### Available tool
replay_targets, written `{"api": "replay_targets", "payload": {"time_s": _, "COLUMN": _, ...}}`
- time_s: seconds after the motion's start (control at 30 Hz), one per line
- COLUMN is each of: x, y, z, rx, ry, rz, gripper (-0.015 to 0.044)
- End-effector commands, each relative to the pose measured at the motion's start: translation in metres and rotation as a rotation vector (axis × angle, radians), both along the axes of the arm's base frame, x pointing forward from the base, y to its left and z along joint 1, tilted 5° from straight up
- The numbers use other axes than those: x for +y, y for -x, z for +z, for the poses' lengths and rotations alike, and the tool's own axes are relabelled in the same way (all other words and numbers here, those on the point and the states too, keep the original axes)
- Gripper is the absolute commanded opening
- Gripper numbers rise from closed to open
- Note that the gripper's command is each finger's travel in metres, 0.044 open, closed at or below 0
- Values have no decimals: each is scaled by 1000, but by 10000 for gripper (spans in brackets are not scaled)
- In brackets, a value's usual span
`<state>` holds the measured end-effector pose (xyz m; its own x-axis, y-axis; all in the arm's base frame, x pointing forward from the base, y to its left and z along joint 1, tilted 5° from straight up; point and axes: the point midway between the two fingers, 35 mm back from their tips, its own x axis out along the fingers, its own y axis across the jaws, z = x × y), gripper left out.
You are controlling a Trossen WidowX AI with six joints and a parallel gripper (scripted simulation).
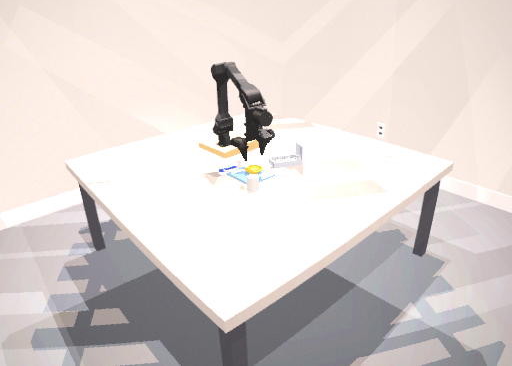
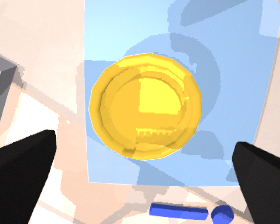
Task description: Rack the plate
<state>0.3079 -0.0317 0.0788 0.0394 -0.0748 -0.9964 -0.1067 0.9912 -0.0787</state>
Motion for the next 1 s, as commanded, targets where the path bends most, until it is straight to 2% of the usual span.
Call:
{"api": "replay_targets", "payload": {"time_s": 0.0, "x": -1, "y": 4, "z": -1, "rx": 7, "ry": 10, "rz": -13, "gripper": 400}}
{"api": "replay_targets", "payload": {"time_s": 0.97, "x": -5, "y": 1, "z": -47, "rx": 7, "ry": 11, "rz": -13, "gripper": 400}}
